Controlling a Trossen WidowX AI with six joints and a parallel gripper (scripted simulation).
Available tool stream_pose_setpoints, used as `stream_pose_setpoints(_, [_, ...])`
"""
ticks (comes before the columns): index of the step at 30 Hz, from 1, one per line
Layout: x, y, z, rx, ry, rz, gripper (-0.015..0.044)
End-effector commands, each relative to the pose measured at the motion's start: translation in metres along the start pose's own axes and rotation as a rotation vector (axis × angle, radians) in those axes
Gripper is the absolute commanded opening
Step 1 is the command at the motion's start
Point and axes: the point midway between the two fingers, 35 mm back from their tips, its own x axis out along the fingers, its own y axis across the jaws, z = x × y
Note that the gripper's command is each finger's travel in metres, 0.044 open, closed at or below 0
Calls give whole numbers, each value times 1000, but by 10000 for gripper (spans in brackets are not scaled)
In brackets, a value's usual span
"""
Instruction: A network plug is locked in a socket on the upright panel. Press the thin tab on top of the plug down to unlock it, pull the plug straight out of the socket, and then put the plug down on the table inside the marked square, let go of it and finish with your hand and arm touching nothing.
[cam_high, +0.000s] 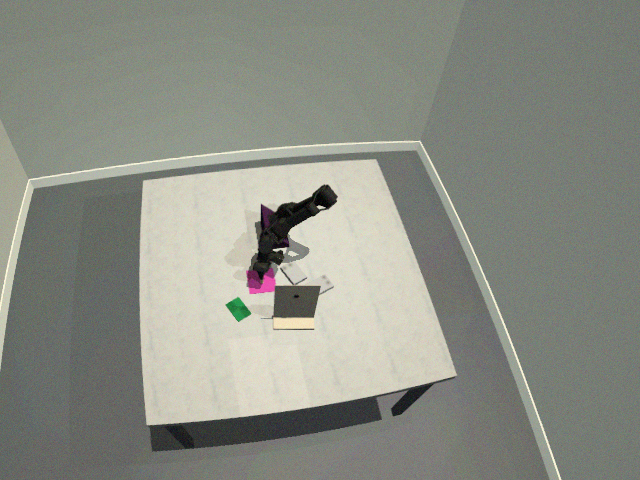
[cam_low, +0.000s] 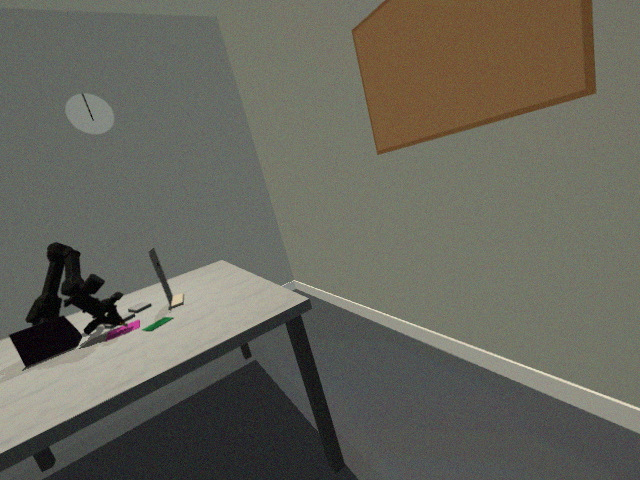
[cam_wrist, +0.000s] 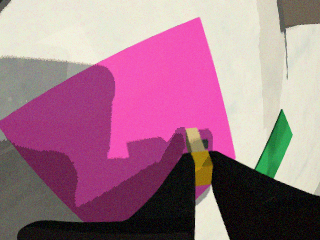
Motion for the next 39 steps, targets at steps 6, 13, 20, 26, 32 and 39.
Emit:
stream_pose_setpoints(6, [4, 4, 0, 9, 4, 4, 0])
stream_pose_setpoints(13, [6, 6, 1, 9, 4, 4, 0])
stream_pose_setpoints(20, [5, 5, 2, 3, 0, 3, 0])
stream_pose_setpoints(26, [5, 5, 2, 3, 0, 3, 131])
stream_pose_setpoints(32, [5, 5, 2, 3, 0, 3, 156])
stream_pose_setpoints(39, [-1, 4, 1, 4, 3, 4, 156])
